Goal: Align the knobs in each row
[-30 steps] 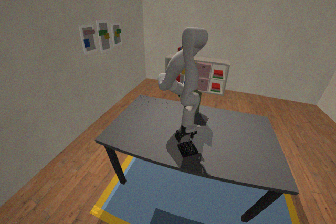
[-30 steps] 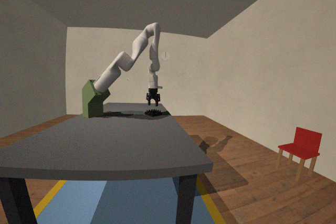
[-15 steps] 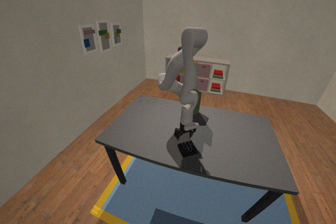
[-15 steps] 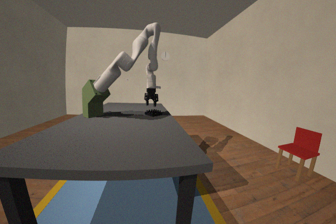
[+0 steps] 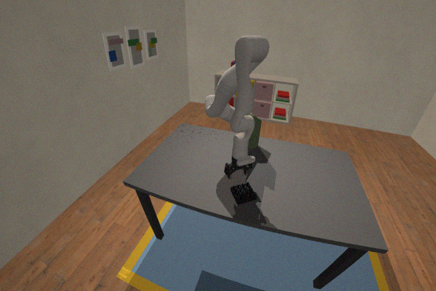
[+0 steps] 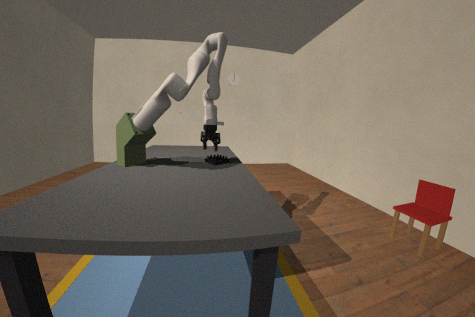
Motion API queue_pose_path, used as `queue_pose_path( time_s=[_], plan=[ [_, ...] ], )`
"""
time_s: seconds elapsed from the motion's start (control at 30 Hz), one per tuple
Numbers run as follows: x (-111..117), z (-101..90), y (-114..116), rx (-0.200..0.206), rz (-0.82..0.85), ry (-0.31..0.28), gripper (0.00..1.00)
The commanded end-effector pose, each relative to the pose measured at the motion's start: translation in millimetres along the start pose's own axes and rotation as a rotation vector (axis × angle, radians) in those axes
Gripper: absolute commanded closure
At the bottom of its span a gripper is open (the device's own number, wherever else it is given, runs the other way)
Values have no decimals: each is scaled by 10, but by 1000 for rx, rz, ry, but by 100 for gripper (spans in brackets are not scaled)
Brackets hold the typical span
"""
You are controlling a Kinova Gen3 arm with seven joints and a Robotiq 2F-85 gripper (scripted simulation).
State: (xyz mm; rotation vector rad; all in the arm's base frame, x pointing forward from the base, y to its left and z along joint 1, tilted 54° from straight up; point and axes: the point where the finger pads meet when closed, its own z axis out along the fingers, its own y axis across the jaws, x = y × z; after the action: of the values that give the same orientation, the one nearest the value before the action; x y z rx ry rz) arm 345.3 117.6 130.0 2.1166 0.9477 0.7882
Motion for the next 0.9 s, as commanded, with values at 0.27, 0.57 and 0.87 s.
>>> queue_pose_path(
  time_s=[0.27, 0.57, 0.87],
  plan=[
    [-70, -2, 1, 0, 0, -3, 0],
    [-72, -2, 1, 0, 0, -3, 0],
    [-72, -2, 1, 0, 0, -3, 0]
  ],
)
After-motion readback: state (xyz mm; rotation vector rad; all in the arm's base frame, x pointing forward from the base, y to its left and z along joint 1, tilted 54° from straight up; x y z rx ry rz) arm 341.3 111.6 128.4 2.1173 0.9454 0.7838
